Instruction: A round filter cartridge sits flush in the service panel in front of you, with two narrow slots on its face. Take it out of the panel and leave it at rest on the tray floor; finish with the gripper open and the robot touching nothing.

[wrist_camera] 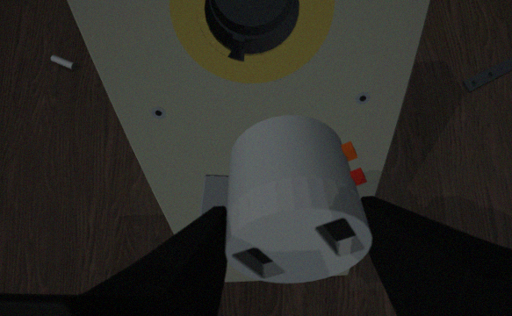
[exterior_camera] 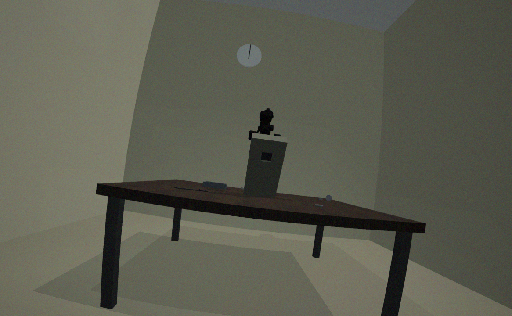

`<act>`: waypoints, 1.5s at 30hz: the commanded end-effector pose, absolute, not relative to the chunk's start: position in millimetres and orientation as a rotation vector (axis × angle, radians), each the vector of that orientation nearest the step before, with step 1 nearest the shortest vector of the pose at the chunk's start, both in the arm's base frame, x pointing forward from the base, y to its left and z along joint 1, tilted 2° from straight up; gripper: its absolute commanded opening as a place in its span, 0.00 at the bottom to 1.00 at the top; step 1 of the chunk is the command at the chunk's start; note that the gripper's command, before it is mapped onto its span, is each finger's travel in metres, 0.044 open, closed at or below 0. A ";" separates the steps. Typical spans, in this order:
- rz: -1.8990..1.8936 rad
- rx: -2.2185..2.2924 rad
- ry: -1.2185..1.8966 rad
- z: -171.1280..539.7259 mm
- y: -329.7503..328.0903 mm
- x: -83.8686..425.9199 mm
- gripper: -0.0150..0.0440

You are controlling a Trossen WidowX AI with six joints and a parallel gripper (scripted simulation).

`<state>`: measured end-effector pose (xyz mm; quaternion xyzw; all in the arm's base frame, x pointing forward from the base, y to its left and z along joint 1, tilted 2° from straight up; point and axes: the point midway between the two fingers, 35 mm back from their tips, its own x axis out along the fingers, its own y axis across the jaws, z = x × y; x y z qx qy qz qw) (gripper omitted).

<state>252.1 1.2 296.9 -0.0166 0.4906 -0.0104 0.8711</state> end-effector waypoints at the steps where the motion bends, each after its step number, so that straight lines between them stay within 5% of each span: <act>1: -0.025 -0.033 1.014 309.2 0.7 244.9 0.25; 30: -0.037 -0.038 1.019 301.8 -76.7 249.7 0.25; 45: -0.359 0.154 1.005 299.3 -138.2 217.4 0.25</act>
